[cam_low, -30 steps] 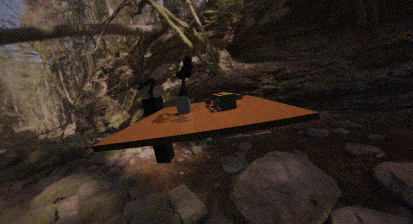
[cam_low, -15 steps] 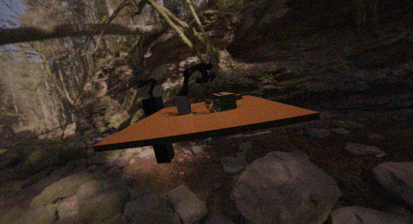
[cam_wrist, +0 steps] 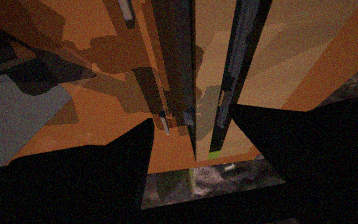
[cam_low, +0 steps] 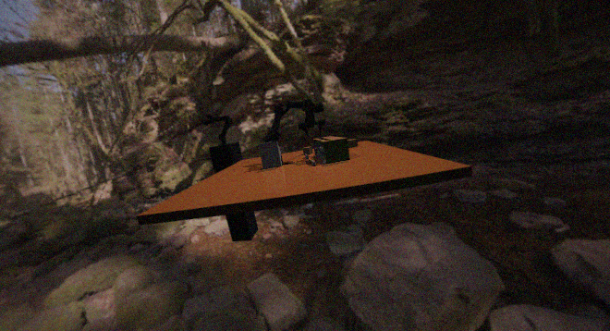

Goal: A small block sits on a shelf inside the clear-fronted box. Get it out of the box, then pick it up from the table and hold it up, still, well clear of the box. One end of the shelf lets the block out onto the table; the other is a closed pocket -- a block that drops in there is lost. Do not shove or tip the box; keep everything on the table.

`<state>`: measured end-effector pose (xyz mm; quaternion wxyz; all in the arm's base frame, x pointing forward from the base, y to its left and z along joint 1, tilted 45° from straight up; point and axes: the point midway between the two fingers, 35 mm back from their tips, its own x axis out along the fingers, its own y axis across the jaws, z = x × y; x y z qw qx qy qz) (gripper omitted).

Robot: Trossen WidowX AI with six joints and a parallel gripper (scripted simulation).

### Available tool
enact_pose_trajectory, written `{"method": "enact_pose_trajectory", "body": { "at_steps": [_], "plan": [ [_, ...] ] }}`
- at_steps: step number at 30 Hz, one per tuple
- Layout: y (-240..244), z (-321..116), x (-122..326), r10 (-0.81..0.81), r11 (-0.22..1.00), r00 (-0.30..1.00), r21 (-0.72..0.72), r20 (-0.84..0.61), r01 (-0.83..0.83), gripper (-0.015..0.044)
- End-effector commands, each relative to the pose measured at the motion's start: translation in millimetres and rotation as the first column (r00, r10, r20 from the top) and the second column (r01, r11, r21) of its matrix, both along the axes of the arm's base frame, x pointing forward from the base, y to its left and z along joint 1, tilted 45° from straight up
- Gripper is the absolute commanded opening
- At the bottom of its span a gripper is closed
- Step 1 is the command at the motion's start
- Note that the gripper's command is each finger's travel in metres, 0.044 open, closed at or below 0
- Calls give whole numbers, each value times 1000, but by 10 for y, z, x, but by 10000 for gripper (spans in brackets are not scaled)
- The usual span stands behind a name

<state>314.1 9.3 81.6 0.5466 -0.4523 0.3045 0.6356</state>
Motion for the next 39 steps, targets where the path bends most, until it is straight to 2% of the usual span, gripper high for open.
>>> {"method": "enact_pose_trajectory", "body": {
  "at_steps": [1, 39],
  "plan": [
    [63, -6, 18, 6, 1000, 1000, 10, 2, -6, 400],
    [478, -457, 47, 6, 1000, 1000, 13, 4, -6, 400]
  ]
}}
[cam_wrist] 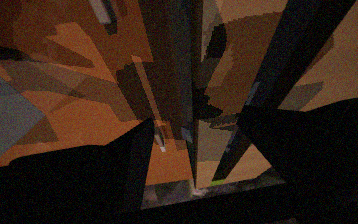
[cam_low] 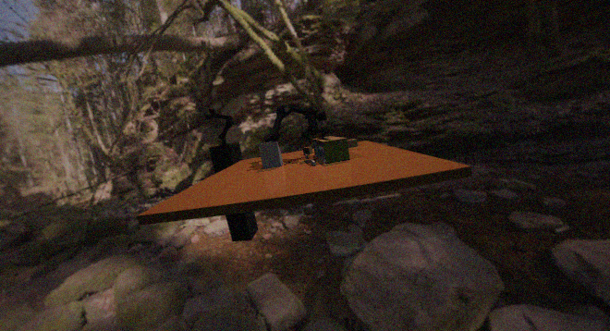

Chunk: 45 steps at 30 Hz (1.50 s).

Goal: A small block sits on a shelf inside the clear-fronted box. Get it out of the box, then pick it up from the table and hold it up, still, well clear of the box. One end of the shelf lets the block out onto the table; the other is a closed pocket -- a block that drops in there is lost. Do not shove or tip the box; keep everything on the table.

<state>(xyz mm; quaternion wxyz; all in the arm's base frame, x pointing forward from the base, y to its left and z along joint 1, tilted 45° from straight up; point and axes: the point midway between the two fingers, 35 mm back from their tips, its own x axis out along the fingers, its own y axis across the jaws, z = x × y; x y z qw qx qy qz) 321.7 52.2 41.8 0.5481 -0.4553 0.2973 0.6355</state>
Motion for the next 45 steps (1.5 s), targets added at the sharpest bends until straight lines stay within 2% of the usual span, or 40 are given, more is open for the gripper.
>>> {"method": "enact_pose_trajectory", "body": {
  "at_steps": [1, 12, 39, 45],
  "plan": [
    [61, -70, -30, 0, 1000, 1000, 6, -9, 1, 400],
    [58, -102, 1, 0, 1000, 1000, 1, 0, 0, 400],
    [-422, -595, 166, 0, 1000, 1000, -2, 0, 0, 400],
    [-325, -497, 129, 0, 1000, 1000, -1, 0, 0, 400]
  ]
}}
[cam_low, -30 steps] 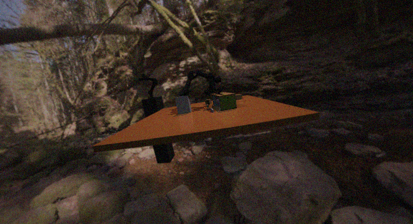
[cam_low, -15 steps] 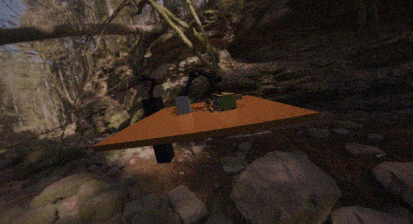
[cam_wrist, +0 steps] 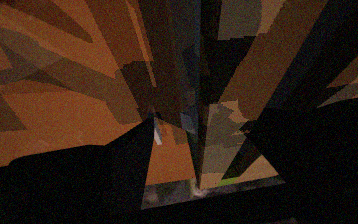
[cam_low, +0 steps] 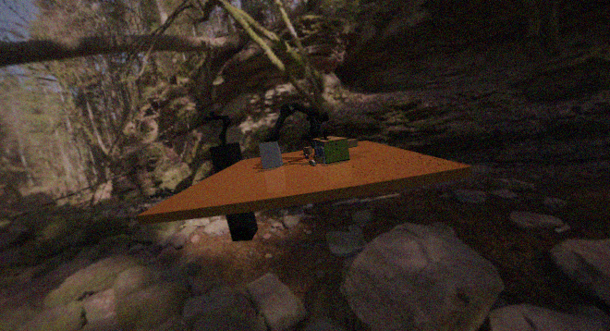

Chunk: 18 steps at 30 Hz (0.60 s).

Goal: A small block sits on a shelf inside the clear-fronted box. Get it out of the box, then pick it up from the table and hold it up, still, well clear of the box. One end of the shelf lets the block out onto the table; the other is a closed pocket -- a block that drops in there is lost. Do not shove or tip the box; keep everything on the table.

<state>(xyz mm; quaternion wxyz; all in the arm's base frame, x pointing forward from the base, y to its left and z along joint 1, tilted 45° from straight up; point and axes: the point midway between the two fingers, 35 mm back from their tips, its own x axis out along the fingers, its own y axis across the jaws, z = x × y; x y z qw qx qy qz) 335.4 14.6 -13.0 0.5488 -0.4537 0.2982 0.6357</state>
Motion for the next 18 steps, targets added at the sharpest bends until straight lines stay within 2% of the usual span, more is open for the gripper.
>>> {"method": "enact_pose_trajectory", "body": {
  "at_steps": [1, 18],
  "plan": [
    [57, 58, -10, 3, 1000, 1000, -3, 3, -3, 400],
    [-27, -26, 19, 3, 1000, 1000, -3, 3, -3, 400]
  ]
}}
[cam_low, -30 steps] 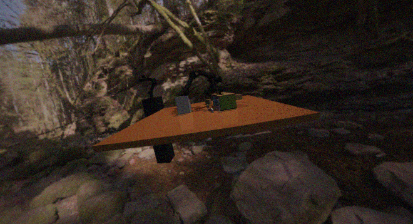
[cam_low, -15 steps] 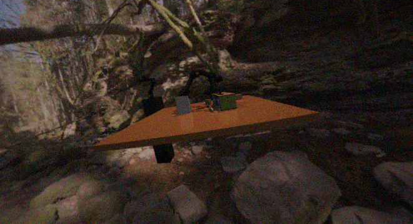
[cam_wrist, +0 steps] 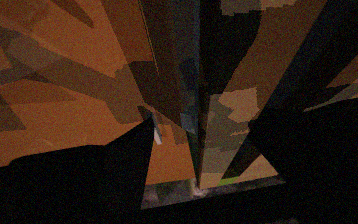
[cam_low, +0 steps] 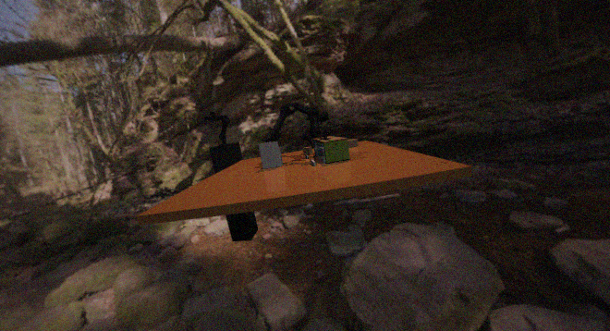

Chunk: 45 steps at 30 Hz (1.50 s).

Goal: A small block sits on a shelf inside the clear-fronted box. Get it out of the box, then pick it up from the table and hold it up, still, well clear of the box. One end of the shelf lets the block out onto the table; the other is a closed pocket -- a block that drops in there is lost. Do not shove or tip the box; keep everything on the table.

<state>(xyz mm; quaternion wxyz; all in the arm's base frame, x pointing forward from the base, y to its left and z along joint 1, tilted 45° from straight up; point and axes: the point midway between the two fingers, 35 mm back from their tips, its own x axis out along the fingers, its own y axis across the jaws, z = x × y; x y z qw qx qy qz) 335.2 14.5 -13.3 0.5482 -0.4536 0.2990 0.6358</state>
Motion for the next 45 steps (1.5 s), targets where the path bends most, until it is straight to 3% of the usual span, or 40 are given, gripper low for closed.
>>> {"method": "enact_pose_trajectory", "body": {
  "at_steps": [1, 45],
  "plan": [
    [-32, -30, 22, 3, 1000, 1000, -2, 5, -3, 400],
    [-178, -175, 65, 3, 1000, 1000, -3, 5, -3, 400]
  ]
}}
